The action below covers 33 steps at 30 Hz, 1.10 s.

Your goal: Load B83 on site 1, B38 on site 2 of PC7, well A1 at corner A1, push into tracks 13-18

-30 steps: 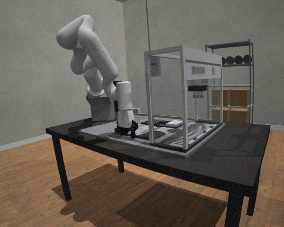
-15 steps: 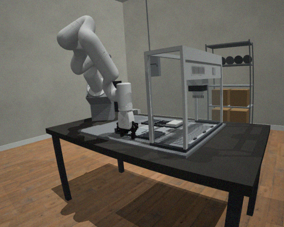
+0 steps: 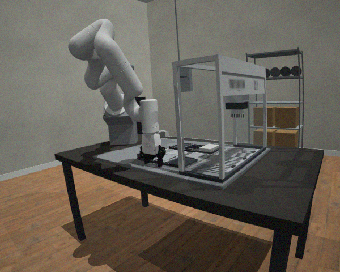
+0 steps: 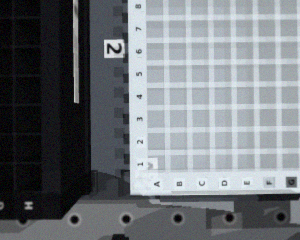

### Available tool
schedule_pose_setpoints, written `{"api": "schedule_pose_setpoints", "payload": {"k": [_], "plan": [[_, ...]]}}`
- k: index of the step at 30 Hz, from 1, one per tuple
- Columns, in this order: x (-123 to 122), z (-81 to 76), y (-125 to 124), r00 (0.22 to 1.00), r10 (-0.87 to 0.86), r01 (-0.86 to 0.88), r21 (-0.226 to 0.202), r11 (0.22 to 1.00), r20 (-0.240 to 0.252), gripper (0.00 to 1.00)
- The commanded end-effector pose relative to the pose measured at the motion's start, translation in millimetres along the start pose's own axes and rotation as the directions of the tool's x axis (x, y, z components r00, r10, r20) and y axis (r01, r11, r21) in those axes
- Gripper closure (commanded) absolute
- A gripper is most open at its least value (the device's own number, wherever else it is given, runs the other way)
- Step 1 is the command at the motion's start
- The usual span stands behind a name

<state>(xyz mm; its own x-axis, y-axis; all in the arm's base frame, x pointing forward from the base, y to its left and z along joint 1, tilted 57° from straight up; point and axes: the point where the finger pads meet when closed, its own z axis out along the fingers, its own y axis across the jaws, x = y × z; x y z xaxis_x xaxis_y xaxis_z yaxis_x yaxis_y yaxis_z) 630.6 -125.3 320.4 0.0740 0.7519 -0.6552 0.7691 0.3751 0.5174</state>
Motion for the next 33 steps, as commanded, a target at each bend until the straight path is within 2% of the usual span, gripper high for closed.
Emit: {"api": "schedule_pose_setpoints", "payload": {"k": [1,33], "plan": [[2,-0.4,1,1.0,0.0,0.0,-0.001,1.0,0.0,0.0],[16,-0.4,1,1.0,0.0,0.0,-0.001,1.0,0.0,0.0]]}}
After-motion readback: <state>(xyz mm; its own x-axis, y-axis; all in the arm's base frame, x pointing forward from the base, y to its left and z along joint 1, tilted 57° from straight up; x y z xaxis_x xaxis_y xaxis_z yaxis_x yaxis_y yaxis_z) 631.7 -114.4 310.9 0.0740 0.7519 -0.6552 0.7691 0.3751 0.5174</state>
